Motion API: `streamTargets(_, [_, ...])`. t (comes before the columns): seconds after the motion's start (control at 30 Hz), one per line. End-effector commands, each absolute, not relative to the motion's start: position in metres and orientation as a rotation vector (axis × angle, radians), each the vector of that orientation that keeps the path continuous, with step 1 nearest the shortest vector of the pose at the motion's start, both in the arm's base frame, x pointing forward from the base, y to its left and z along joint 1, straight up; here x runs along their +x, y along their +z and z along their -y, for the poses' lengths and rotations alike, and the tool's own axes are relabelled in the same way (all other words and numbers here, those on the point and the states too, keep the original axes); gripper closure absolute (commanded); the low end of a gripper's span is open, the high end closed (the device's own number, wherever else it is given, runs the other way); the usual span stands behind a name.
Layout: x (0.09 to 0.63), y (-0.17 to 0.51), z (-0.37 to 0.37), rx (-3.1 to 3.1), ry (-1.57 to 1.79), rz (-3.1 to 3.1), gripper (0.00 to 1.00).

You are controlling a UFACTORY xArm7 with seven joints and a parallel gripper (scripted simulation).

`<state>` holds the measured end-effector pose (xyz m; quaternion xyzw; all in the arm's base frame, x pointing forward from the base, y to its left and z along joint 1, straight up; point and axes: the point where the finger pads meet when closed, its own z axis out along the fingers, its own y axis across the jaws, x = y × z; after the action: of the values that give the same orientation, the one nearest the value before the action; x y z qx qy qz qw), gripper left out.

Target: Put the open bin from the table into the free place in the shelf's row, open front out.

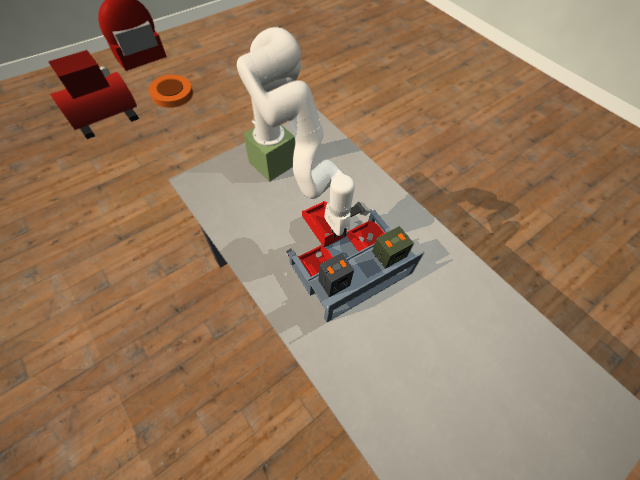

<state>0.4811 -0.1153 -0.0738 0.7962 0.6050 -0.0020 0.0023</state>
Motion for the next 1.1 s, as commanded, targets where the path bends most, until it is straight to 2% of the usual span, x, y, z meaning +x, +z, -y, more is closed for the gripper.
streamTargets(0.0, [0.4833,-0.0722,0.1158,2.495,-0.002,-1.896,1.00])
streamTargets(1.07, [0.4926,-0.0738,0.1183,2.495,-0.002,-1.896,1.00])
